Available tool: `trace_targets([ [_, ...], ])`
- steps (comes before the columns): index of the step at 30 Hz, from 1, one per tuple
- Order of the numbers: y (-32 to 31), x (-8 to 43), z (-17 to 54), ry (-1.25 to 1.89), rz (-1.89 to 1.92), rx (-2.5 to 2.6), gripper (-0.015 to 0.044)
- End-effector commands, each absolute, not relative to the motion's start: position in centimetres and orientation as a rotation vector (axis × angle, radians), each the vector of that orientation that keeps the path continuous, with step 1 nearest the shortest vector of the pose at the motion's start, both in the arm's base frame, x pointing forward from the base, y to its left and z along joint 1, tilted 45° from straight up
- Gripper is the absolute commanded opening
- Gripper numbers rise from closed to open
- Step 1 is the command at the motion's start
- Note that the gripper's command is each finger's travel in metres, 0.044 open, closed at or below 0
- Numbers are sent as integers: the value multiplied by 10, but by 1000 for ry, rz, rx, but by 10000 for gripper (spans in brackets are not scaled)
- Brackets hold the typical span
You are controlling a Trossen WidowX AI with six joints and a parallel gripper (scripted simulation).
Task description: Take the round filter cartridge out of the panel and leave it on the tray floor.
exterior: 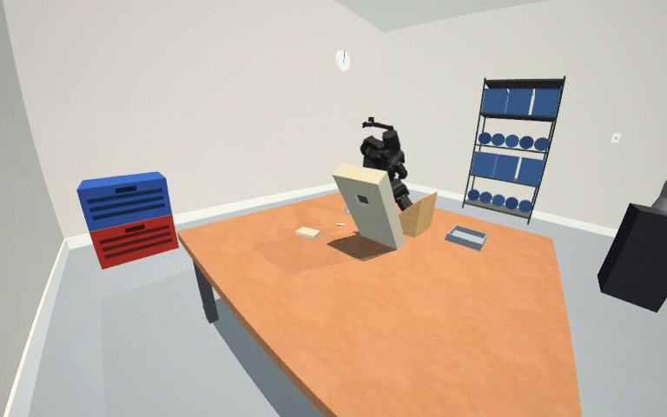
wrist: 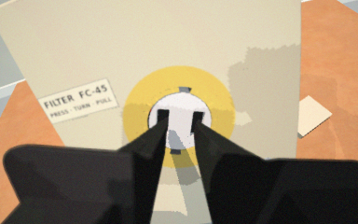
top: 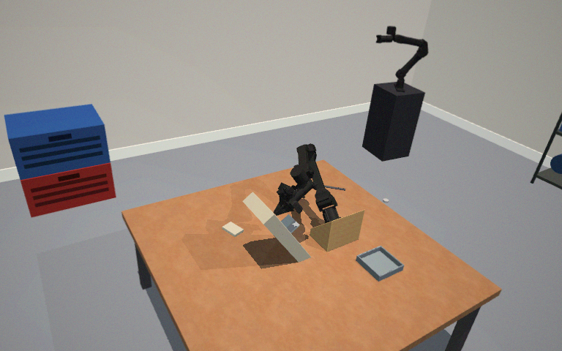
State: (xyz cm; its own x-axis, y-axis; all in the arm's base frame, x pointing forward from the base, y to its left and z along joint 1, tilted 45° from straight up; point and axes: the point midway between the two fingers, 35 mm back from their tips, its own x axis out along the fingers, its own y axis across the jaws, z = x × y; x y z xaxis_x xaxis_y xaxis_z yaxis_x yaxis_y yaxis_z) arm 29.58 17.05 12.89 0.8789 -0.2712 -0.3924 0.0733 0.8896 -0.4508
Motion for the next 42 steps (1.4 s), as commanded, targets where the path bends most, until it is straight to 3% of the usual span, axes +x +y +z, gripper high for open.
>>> trace_targets([
  [1, 172, 296, 126, 471, -181, -448, 94],
  [42, 171, 299, 126, 471, -181, -448, 94],
])
